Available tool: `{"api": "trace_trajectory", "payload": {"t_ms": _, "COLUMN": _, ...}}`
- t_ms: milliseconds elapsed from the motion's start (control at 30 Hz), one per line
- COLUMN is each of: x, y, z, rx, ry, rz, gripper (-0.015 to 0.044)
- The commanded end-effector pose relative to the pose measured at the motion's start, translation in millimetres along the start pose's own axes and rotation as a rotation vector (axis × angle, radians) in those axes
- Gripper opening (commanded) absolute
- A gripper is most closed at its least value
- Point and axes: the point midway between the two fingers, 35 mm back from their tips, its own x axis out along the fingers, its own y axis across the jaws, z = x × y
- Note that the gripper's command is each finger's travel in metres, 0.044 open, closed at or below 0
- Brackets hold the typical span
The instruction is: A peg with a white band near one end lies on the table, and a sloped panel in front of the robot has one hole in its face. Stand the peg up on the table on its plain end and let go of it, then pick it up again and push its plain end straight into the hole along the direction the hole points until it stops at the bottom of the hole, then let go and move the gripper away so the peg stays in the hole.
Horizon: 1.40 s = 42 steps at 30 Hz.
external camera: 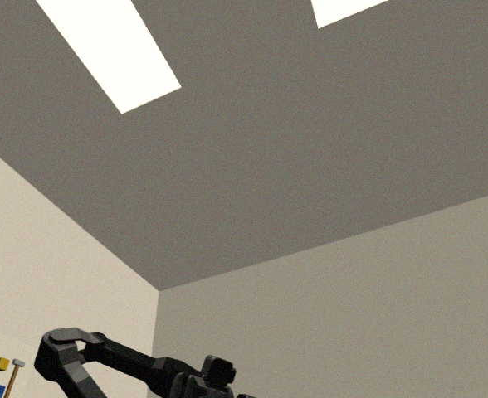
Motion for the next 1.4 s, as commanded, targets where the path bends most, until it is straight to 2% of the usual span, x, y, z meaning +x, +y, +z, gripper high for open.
{"api": "trace_trajectory", "payload": {"t_ms": 0, "x": 4, "y": -2, "z": -7, "rx": -0.081, "ry": 0.064, "rz": -0.045, "gripper": 0.044}}
{"api": "trace_trajectory", "payload": {"t_ms": 433, "x": 18, "y": -14, "z": -39, "rx": -0.301, "ry": 0.394, "rz": -0.216, "gripper": 0.044}}
{"api": "trace_trajectory", "payload": {"t_ms": 800, "x": 21, "y": -23, "z": -63, "rx": -0.367, "ry": 0.73, "rz": -0.282, "gripper": 0.044}}
{"api": "trace_trajectory", "payload": {"t_ms": 1067, "x": 22, "y": -25, "z": -72, "rx": -0.326, "ry": 0.935, "rz": -0.282, "gripper": 0.044}}
{"api": "trace_trajectory", "payload": {"t_ms": 1367, "x": 22, "y": -15, "z": -79, "rx": -0.216, "ry": 1.184, "rz": -0.172, "gripper": 0.044}}
